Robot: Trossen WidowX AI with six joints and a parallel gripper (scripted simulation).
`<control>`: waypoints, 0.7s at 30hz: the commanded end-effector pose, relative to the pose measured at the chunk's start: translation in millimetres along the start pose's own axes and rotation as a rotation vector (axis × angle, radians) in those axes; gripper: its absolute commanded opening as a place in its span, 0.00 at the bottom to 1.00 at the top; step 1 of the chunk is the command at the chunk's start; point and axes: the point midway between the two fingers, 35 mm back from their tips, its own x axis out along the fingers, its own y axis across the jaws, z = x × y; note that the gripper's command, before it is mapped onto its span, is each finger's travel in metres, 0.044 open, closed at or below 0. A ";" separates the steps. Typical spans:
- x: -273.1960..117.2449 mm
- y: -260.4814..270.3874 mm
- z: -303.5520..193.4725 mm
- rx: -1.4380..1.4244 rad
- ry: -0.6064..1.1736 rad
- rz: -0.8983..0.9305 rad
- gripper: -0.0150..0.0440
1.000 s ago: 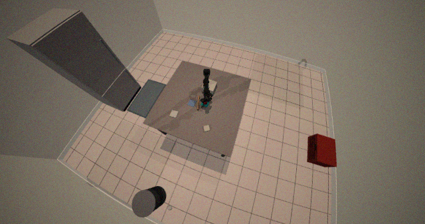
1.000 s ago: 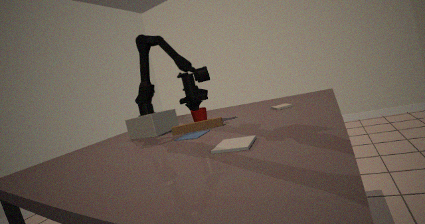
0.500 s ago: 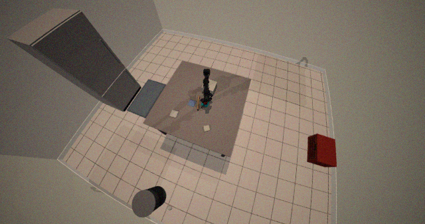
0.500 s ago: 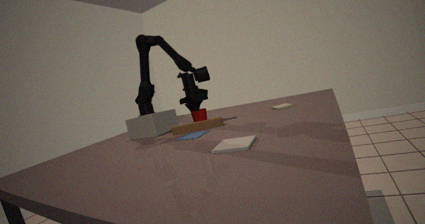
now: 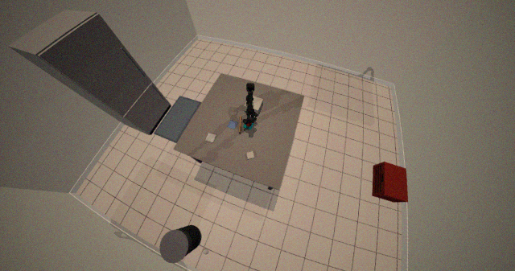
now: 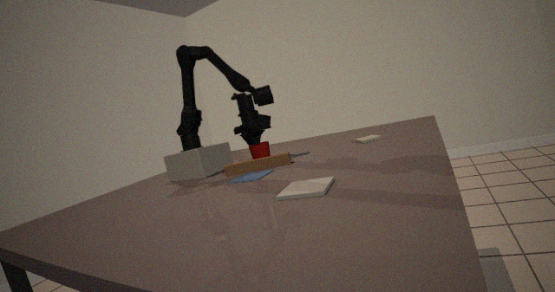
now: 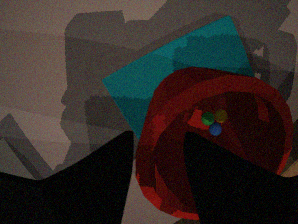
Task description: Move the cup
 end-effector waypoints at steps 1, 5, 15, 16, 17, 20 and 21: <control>-8.5 -1.9 2.6 -0.002 -0.010 -0.007 0.47; -14.3 -1.9 2.4 -0.001 -0.009 -0.006 0.47; -28.8 -1.7 1.7 0.001 -0.008 -0.004 0.47; -30.3 -1.6 1.6 0.001 -0.008 -0.004 0.47; -31.7 -1.6 1.4 0.001 -0.008 -0.004 0.47; -35.7 -1.3 0.9 0.002 -0.007 -0.003 0.47; -37.1 -1.2 0.6 0.002 -0.007 -0.003 0.47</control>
